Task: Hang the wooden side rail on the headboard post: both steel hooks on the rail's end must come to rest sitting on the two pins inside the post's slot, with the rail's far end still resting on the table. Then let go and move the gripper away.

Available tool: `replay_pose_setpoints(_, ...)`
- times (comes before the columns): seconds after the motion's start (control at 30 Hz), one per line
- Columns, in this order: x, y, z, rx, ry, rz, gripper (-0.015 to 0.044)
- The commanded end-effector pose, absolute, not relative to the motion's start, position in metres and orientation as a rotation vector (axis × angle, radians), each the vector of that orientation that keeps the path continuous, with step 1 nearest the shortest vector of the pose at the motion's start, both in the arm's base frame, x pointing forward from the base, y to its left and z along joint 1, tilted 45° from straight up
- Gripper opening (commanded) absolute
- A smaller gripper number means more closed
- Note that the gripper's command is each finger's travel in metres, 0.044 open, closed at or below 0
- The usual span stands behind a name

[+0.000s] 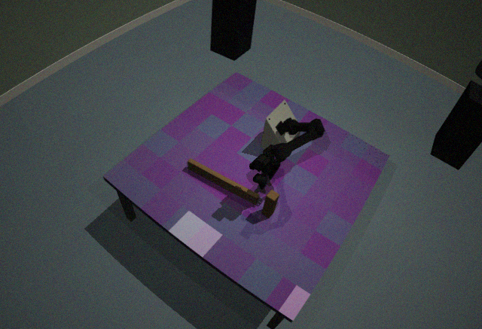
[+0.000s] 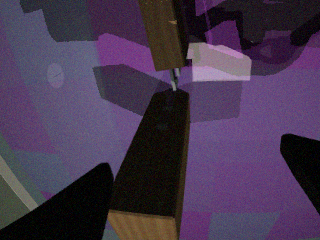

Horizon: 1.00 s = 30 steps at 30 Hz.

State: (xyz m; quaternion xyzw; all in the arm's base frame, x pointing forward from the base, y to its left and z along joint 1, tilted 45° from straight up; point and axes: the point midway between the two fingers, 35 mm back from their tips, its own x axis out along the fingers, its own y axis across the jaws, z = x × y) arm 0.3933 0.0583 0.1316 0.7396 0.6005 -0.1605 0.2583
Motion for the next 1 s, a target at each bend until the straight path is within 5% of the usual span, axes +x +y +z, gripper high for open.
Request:
replay_pose_setpoints(0.0,0.392,0.069,0.137,2.261,1.731,-0.861,0.0440)
replay_pose_setpoints(0.97,0.406,0.055,0.116,2.141,1.707,-0.803,0.0440)
